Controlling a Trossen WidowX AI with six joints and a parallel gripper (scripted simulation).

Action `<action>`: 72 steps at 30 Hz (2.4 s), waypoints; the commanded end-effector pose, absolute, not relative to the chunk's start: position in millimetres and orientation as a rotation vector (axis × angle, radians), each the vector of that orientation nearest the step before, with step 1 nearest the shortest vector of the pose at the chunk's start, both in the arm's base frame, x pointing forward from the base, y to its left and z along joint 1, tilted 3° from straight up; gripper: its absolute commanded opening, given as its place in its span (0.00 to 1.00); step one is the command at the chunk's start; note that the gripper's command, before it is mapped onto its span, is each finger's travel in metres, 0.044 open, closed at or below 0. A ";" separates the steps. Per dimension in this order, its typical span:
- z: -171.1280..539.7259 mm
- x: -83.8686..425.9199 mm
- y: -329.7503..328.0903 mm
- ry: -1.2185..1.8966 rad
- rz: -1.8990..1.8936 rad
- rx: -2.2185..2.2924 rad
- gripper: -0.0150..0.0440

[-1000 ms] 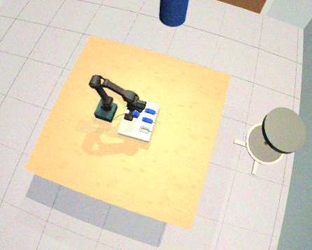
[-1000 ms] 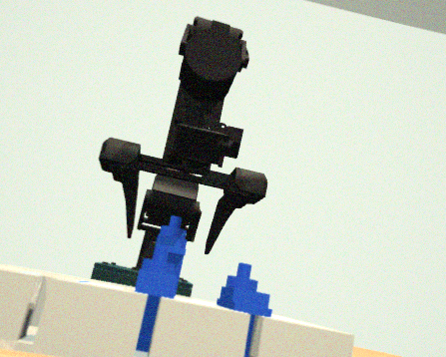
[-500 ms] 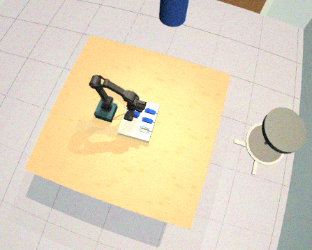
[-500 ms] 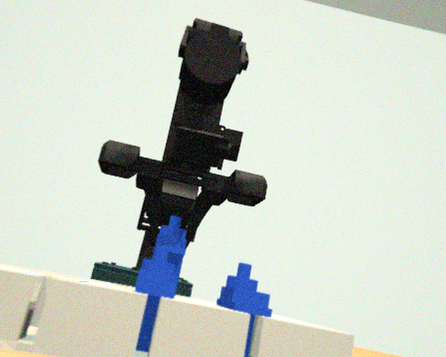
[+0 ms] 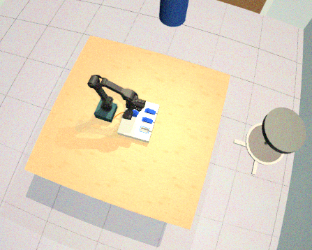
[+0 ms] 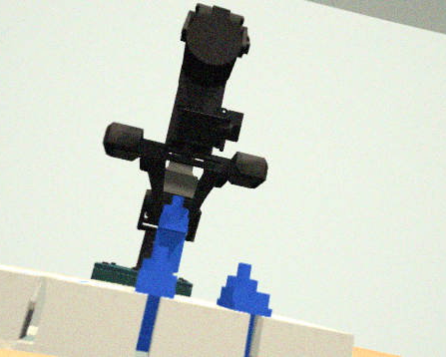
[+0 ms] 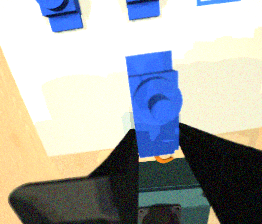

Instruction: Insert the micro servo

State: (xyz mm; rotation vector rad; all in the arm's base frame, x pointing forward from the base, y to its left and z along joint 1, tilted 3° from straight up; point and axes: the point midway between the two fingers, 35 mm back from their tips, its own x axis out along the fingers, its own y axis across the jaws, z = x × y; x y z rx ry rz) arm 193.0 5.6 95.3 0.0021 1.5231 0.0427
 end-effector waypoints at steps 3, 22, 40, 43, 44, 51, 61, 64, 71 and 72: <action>101.1 191.1 5.0 1.512 0.048 0.001 0.25; 103.0 223.4 0.7 1.509 0.048 0.000 0.25; 101.6 225.1 -52.7 1.509 0.044 -0.004 0.25; 101.3 225.3 -64.4 1.509 0.043 -0.005 0.25; 101.2 225.5 -68.4 1.509 0.043 -0.005 0.25; 101.0 225.7 -78.1 1.510 0.029 0.008 0.25; 101.0 225.7 -78.1 1.502 -0.204 0.256 0.25; 101.0 225.7 -78.1 1.493 -0.282 0.339 0.25; 101.0 225.6 -78.1 1.461 -0.465 0.532 0.25; 101.0 225.6 -78.1 1.455 -0.491 0.559 0.25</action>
